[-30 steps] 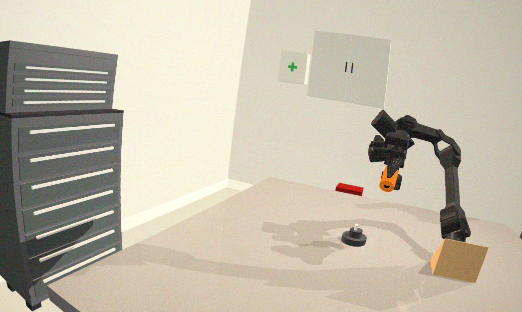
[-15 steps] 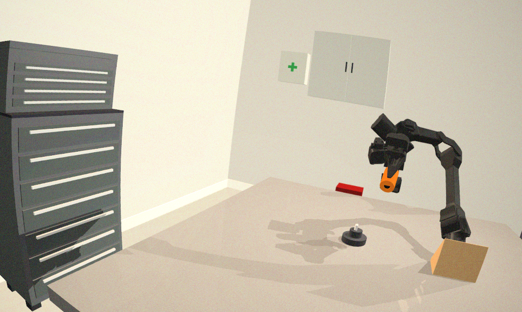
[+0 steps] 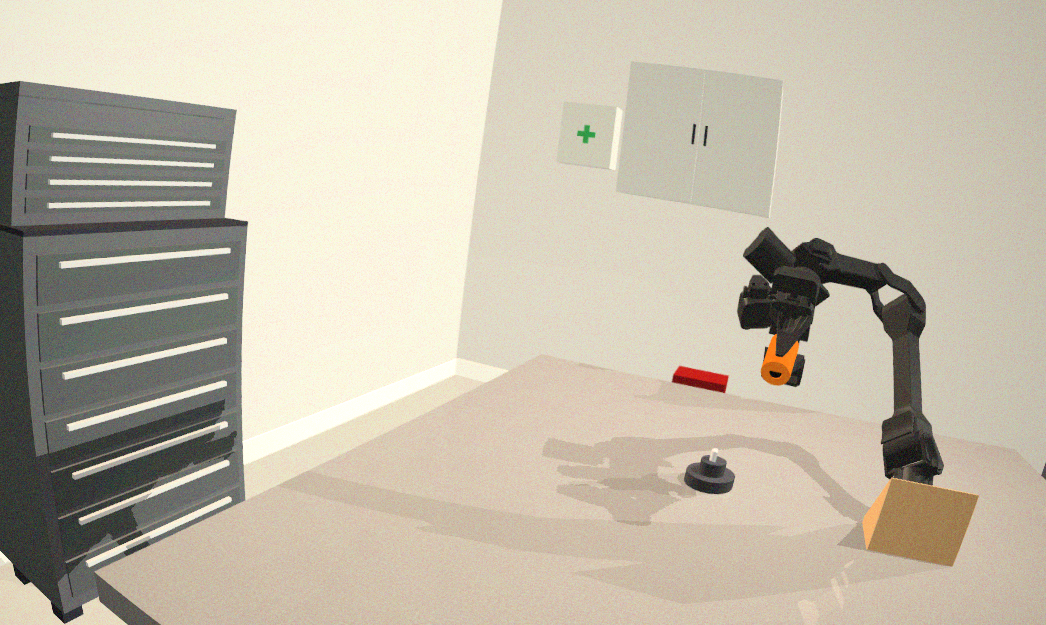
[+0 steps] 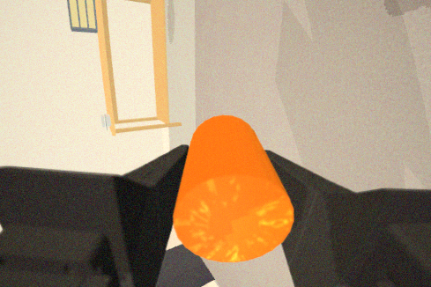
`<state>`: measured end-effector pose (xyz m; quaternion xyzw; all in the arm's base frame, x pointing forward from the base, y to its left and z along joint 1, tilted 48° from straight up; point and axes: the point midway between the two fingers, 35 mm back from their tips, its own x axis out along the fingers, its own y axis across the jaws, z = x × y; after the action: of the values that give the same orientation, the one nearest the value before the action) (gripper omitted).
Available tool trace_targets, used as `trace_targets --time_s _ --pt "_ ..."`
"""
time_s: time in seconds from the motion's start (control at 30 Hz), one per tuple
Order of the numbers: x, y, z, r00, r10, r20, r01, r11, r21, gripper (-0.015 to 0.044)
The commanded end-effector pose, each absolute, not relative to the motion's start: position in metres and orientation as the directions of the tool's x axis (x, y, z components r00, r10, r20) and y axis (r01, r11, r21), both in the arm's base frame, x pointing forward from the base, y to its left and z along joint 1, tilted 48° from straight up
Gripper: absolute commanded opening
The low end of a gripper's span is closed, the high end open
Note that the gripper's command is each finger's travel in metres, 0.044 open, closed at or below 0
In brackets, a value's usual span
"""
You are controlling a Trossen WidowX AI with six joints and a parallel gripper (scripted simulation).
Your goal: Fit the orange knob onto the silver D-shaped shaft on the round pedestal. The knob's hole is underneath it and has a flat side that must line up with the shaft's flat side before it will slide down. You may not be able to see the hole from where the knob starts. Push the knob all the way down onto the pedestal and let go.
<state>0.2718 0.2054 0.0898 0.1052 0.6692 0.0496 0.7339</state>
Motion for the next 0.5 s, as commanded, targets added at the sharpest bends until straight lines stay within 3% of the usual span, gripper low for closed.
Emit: trace_targets --time_s 0.0,0.47 --pt "0.2726 0.2056 0.0905 0.103 0.213 -0.972 0.069 0.973 0.221 0.0000" --pt "0.2717 0.1997 0.0811 0.096 0.152 -0.984 0.070 0.985 0.159 0.0000"
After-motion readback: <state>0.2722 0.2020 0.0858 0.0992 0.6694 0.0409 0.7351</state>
